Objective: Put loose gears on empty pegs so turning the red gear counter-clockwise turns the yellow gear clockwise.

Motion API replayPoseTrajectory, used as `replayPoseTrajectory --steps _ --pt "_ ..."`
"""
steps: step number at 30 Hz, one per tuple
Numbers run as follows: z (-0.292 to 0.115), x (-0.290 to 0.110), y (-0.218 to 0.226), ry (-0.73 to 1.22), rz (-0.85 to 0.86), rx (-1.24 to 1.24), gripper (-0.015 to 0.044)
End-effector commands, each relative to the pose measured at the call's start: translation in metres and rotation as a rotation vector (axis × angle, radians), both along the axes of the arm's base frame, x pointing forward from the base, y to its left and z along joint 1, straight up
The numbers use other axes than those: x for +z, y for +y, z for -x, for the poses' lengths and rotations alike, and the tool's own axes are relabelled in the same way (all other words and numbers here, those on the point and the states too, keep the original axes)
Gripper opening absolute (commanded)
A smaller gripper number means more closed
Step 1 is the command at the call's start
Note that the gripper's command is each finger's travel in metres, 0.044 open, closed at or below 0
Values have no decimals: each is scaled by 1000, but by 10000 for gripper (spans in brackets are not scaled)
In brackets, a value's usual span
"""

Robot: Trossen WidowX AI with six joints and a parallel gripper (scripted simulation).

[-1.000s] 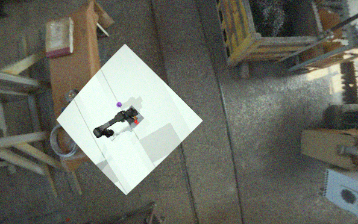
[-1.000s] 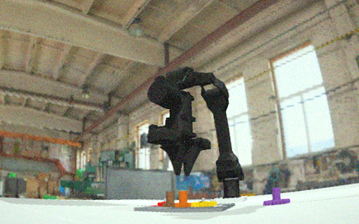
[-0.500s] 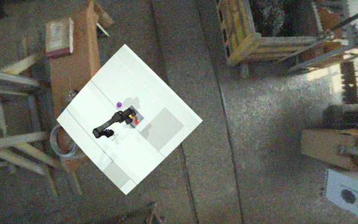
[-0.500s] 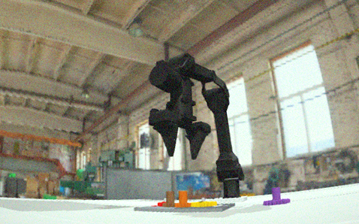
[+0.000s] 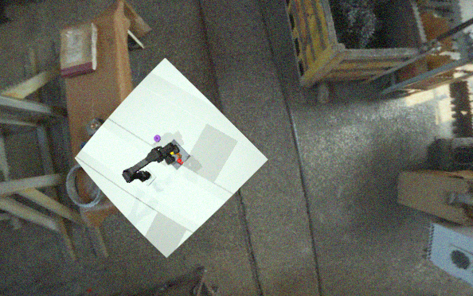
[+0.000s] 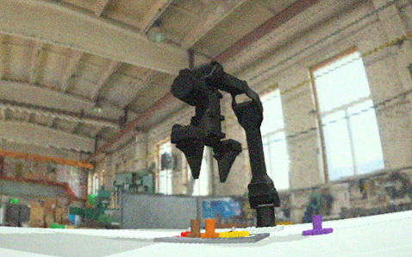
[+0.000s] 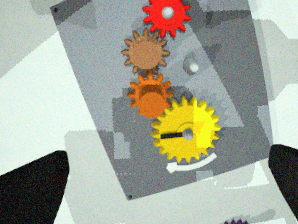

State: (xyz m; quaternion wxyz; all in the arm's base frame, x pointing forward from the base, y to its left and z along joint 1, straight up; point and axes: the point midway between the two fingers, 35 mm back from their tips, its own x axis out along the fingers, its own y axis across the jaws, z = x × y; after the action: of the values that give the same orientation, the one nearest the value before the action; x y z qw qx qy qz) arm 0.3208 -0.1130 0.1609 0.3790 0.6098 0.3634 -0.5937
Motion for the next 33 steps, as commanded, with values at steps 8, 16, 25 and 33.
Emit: replayPoseTrajectory --steps 8,16,25,33 --pt "0 0 0 1 0 0 440" --pt "0 0 0 1 0 0 440" --pt "-1 1 5 0 1 5 440" --pt "-11 14 109 -17 12 79 440"
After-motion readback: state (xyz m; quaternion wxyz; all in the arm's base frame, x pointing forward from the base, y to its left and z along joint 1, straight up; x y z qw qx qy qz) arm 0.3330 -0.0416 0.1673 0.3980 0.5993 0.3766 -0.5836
